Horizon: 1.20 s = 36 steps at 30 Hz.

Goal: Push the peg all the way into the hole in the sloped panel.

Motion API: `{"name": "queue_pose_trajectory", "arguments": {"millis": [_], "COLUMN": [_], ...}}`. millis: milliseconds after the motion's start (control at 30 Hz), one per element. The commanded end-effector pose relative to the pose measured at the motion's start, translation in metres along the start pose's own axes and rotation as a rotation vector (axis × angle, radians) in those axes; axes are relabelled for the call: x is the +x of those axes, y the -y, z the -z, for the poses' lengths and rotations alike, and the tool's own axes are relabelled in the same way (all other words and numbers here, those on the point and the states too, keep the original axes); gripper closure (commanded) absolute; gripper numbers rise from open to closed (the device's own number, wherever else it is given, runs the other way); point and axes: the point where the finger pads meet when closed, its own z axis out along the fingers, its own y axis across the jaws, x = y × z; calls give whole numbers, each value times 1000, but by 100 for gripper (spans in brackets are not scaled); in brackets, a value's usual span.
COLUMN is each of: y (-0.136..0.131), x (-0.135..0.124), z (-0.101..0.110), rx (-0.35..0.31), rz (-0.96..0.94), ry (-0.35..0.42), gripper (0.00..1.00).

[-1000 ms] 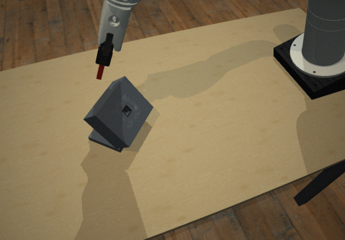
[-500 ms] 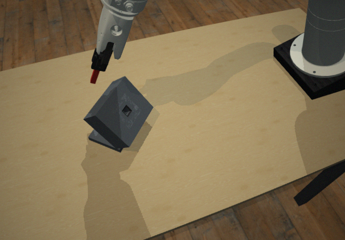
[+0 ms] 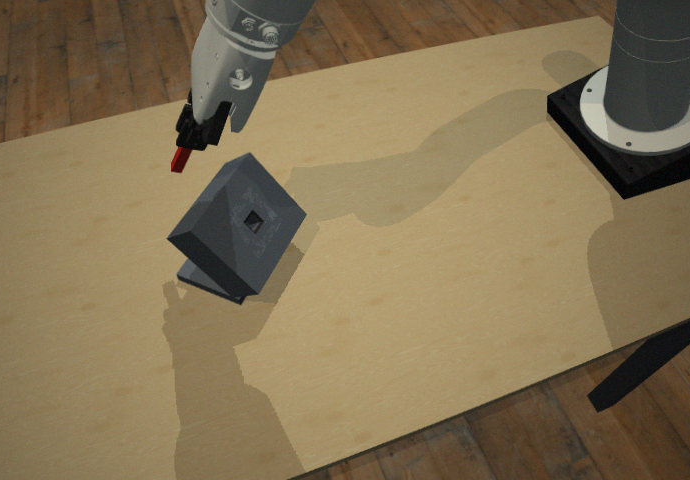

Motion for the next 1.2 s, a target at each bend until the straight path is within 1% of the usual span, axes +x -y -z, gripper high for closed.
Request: {"name": "queue_pose_trajectory", "arguments": {"millis": [0,367,433,1167], "y": [5,21,21,46], "x": [3,1,1,-7], "z": [2,8,8,24], "rx": [-17,-62,-62,-157], "rz": [28,118,118,285], "ry": [-20,-52,-52,-93], "gripper": [100,100,100,100]}}
